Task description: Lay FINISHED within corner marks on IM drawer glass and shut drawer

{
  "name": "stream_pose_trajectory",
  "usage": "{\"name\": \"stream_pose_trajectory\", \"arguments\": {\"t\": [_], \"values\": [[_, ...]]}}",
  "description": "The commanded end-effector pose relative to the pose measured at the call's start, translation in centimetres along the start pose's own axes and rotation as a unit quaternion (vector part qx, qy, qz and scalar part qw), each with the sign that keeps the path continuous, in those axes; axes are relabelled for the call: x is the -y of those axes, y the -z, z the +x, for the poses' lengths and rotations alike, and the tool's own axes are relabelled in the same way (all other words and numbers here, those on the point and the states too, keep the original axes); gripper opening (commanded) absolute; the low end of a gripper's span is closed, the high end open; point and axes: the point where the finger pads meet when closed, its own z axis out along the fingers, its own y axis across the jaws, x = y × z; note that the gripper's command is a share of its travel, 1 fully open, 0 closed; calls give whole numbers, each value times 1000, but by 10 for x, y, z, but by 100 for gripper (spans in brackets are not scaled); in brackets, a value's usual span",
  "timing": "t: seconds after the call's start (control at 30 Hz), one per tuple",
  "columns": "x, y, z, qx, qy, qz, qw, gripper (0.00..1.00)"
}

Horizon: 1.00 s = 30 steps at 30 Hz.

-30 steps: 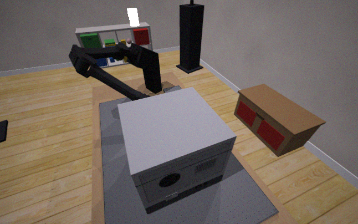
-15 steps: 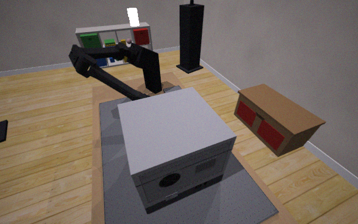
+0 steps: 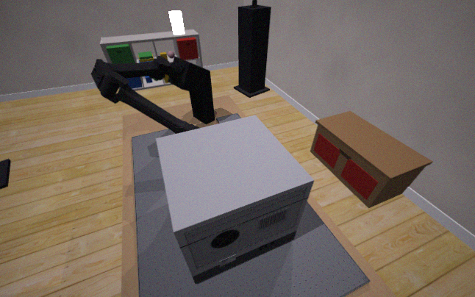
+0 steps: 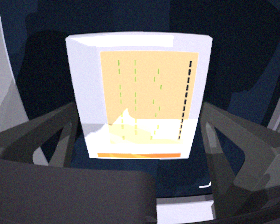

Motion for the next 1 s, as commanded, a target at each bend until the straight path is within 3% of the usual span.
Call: {"name": "stream_pose_trajectory", "arguments": {"t": [0.0,0.63,0.97], "values": [[14,16,-2,1,1,18,1000,92],[14,16,-2,1,1,18,1000,92],[25,19,1,0,-3,34,999,92]]}}
